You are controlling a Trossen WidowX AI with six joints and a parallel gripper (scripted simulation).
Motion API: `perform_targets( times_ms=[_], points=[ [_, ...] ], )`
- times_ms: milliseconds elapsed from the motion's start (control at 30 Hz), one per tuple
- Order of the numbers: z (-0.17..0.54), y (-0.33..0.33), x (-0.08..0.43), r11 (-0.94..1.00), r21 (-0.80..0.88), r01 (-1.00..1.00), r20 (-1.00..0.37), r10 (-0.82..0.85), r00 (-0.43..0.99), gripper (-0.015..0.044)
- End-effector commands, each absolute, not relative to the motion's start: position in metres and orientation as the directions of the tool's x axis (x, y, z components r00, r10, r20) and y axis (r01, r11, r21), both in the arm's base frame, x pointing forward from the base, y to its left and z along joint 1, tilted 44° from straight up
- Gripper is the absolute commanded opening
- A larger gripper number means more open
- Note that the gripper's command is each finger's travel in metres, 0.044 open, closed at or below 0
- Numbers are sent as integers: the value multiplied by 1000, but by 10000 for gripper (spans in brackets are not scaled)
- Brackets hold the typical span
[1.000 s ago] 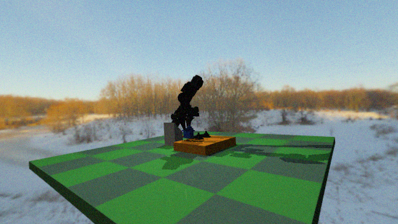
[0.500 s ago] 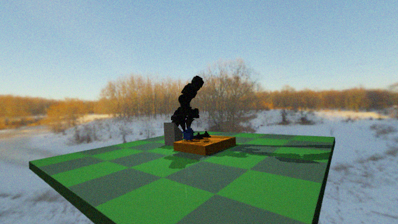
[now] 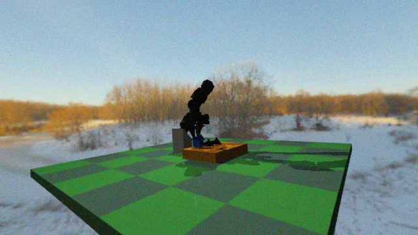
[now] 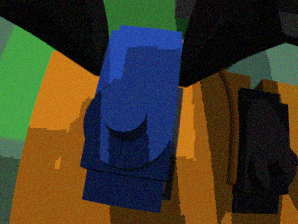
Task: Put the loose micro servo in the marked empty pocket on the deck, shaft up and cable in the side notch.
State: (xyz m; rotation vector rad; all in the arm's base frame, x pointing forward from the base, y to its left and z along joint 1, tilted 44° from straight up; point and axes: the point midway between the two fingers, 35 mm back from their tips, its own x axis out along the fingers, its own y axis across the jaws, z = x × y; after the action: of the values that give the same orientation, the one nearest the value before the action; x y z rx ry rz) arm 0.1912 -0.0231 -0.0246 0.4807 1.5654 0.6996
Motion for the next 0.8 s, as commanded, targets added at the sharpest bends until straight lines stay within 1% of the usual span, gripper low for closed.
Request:
perform_targets(
  times_ms=[0, 767],
  points=[
    [-27, -20, 191, 723, 685, -93, -728, 676, -115, 0],
    [-33, -14, 190, 722, 685, -93, -728, 676, -115, 0]
  ],
)
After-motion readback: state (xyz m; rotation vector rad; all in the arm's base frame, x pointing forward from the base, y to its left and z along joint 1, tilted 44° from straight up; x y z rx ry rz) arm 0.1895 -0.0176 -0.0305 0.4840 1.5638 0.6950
